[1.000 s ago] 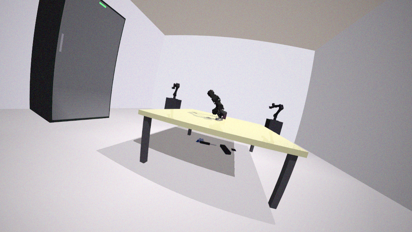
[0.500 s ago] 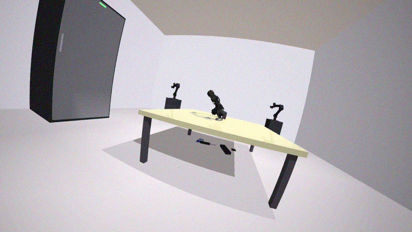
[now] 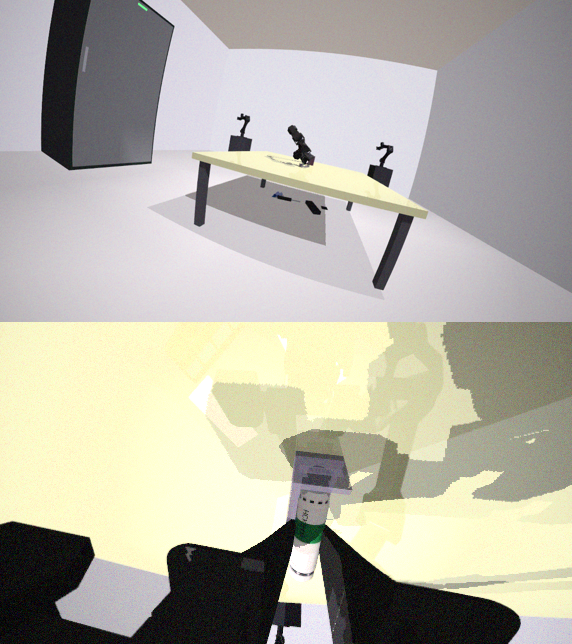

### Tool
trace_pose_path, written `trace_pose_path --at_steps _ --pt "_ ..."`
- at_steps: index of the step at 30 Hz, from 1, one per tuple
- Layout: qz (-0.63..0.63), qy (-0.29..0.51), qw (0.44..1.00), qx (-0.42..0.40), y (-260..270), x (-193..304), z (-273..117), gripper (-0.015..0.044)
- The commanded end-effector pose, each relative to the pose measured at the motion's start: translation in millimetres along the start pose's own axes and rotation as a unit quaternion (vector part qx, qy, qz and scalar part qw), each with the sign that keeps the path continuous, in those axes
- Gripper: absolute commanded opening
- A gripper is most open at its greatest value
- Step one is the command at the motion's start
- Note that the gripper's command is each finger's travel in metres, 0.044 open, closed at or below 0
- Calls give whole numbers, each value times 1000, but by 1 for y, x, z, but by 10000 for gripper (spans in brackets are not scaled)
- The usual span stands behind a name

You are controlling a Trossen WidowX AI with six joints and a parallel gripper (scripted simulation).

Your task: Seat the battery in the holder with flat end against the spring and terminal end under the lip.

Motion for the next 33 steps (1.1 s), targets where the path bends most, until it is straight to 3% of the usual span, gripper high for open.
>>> trace_pose_path --at_steps 1,33 --pt "0 -17 1000 -4 1 -2 -1 61" --pt "4 -126 992 -17 4 8 10 61"
Point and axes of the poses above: the point midway between the two fingers, 35 mm back from their tips, its own z axis out along the fingers, its own y axis across the jaws, x = y × z, the point moved 3 cm from there along -z, back along the fingers, and after that the axes turned 9 degrees about z, right-handed, at the moved point
